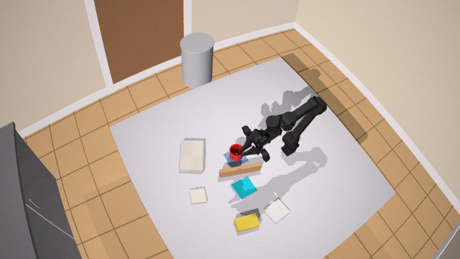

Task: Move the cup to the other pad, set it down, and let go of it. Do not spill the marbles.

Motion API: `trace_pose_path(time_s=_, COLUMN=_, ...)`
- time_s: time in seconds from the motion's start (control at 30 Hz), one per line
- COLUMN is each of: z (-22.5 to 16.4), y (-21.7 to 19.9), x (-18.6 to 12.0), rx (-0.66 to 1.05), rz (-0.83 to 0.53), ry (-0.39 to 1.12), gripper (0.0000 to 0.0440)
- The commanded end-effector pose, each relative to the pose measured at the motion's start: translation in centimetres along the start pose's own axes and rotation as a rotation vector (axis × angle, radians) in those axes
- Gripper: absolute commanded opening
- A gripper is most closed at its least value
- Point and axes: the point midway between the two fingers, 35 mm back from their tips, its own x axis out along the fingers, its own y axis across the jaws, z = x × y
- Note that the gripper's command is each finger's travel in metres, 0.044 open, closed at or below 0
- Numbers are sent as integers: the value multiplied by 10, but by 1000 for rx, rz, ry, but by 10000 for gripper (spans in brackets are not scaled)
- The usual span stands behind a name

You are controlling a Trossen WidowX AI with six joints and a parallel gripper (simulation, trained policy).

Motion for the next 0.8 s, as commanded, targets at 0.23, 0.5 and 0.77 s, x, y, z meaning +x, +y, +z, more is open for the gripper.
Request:
trace_pose_path(time_s=0.23, z=-7, y=6, x=5, rx=38, rz=-1, ry=152, gripper=82)
trace_pose_path(time_s=0.5, z=-15, y=9, x=7, rx=50, rz=-7, ry=278, gripper=78)
trace_pose_path(time_s=0.77, z=-26, y=11, x=8, rx=49, rz=-20, ry=406, gripper=89)
